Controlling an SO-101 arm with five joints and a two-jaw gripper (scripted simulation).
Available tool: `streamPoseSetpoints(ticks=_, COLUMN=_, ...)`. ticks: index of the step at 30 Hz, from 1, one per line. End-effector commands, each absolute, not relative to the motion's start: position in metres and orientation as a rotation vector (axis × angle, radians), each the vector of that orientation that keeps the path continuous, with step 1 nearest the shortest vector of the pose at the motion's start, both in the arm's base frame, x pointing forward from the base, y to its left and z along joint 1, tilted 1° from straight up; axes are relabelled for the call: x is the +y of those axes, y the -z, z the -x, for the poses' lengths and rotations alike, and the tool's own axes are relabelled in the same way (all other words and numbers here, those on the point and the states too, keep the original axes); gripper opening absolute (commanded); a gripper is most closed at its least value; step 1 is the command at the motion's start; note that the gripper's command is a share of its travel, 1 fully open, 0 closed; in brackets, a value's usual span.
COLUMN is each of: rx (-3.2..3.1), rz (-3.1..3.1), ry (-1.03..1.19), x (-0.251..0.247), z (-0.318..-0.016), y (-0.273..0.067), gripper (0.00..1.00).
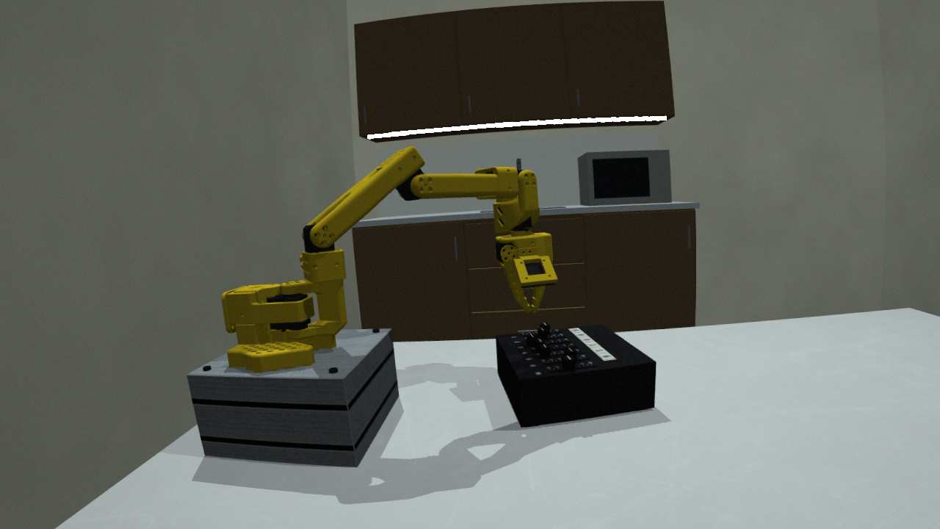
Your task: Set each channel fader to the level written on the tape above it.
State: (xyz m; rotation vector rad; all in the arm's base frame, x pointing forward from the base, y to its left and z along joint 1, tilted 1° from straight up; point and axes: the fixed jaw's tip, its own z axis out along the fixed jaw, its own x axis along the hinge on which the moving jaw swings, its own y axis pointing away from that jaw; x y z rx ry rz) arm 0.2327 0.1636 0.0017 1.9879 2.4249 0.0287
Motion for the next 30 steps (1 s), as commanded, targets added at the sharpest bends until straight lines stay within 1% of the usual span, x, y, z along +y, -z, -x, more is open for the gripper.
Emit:
streamPoseSetpoints(ticks=1, rx=2.431, rz=-1.989, ry=-0.003, x=0.165, z=-0.23, y=0.002, gripper=0.0)
streamPoseSetpoints(ticks=9, rx=2.431, rz=-1.989, ry=-0.003, x=0.163, z=-0.23, y=-0.001, gripper=0.0)
streamPoseSetpoints(ticks=30, rx=2.431, rz=-1.989, ry=-0.002, x=0.141, z=-0.223, y=-0.022, gripper=0.0)
